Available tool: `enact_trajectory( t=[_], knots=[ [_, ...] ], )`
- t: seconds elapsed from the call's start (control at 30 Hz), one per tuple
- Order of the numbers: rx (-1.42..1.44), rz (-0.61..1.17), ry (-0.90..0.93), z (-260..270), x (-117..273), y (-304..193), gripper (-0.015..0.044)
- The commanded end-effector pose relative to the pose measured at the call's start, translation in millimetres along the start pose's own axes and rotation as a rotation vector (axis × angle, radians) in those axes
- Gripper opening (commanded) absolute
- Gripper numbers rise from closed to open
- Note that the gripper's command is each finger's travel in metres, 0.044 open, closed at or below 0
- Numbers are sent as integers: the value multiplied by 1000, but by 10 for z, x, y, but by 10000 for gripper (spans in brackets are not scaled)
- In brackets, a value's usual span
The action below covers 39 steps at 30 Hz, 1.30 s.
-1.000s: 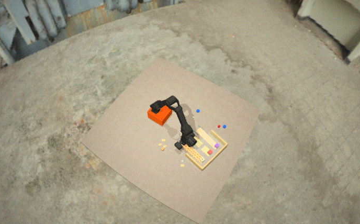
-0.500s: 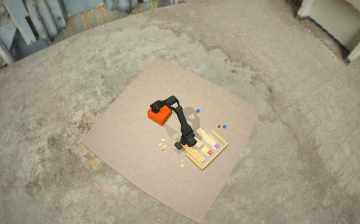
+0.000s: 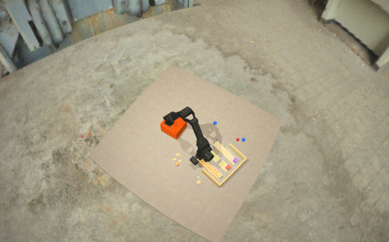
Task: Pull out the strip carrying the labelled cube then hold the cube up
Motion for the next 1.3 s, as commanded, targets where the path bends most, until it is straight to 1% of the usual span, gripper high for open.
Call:
enact_trajectory(
  t=[0.0,0.87,1.27],
  knots=[
    [-3,0,-3,-3,-20,1,0],
    [-3,0,-3,-3,-45,-2,0],
    [-3,1,-3,14,-49,-175,0]
  ],
)
Point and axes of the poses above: the point midway between the two fingers, 35 mm back from their tips, its own x axis back along the fingers, its own z axis across the jaws, y = z × x, the point moved 2 cm from there along x, back along the fingers, and after that the axes turned 4 degrees about x, right-handed, at the moved point
